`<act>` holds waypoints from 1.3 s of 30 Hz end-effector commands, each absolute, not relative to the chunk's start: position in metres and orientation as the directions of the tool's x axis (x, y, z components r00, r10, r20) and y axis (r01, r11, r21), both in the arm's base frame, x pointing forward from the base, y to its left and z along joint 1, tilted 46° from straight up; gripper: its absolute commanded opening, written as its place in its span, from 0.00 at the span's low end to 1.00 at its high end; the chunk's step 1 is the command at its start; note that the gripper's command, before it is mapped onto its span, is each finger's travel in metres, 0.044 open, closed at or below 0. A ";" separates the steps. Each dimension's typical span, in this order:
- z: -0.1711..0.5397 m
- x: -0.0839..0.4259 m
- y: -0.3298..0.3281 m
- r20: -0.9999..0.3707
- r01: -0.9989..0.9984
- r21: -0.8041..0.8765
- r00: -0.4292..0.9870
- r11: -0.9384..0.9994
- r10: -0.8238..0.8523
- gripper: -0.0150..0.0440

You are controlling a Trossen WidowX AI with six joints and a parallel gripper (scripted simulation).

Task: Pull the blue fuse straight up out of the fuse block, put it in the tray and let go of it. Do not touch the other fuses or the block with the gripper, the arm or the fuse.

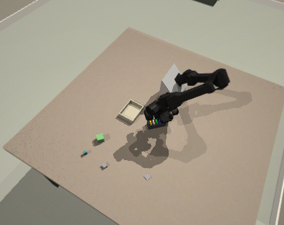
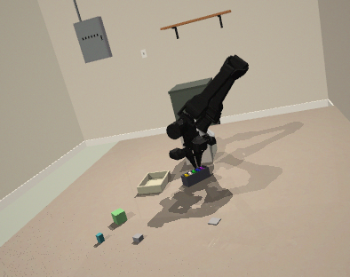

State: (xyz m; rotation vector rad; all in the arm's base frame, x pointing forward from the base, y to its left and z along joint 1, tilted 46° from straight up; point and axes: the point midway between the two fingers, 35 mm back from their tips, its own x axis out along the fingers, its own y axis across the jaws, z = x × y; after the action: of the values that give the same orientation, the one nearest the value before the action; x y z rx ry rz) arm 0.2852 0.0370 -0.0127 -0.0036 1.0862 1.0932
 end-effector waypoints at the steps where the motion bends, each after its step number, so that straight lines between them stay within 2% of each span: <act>1: -0.015 0.284 0.041 -0.701 -0.707 0.490 0.028 0.510 0.713 0.36; 31: -0.023 0.284 0.049 -0.700 -0.707 0.490 0.028 0.509 0.713 0.36; 39: -0.022 0.284 0.047 -0.705 -0.710 0.486 0.027 0.510 0.709 0.27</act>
State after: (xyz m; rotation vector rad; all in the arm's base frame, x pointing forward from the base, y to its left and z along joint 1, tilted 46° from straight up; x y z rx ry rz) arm 0.2841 0.0474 -0.0226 -0.0008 1.0883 1.0953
